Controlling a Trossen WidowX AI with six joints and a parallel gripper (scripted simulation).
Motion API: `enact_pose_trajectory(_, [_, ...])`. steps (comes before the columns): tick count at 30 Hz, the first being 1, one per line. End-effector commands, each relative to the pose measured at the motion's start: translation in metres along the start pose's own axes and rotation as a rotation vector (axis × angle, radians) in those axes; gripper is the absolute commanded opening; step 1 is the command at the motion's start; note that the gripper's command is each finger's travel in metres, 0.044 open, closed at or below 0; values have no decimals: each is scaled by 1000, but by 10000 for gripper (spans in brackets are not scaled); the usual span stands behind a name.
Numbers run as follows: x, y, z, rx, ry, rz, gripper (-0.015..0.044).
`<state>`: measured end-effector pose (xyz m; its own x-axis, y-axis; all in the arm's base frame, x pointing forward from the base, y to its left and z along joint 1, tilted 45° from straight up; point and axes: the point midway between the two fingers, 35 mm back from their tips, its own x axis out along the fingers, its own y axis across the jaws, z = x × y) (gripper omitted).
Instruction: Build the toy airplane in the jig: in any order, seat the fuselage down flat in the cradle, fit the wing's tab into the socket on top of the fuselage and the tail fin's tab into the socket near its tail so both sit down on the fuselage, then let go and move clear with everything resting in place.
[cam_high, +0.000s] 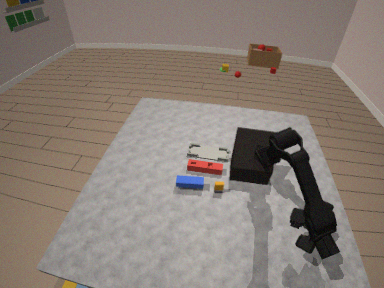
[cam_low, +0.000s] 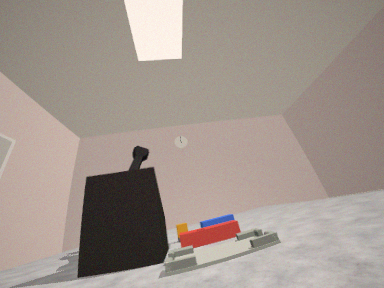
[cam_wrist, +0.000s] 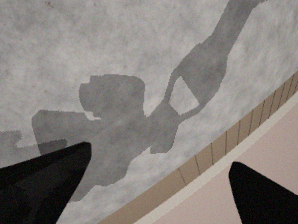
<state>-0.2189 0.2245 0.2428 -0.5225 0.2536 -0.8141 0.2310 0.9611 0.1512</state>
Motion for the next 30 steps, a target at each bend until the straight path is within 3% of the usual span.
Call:
enact_pose_trajectory(1, [1, 0, 0, -8, -8, 7, 426])
enact_pose_trajectory(12, [9, -18, -6, -498, -378, 502, 440])
enact_pose_trajectory(22, [9, -12, -3, -512, -397, 508, 440])
enact_pose_trajectory(30, [7, 54, 40, -567, -526, 468, 440])
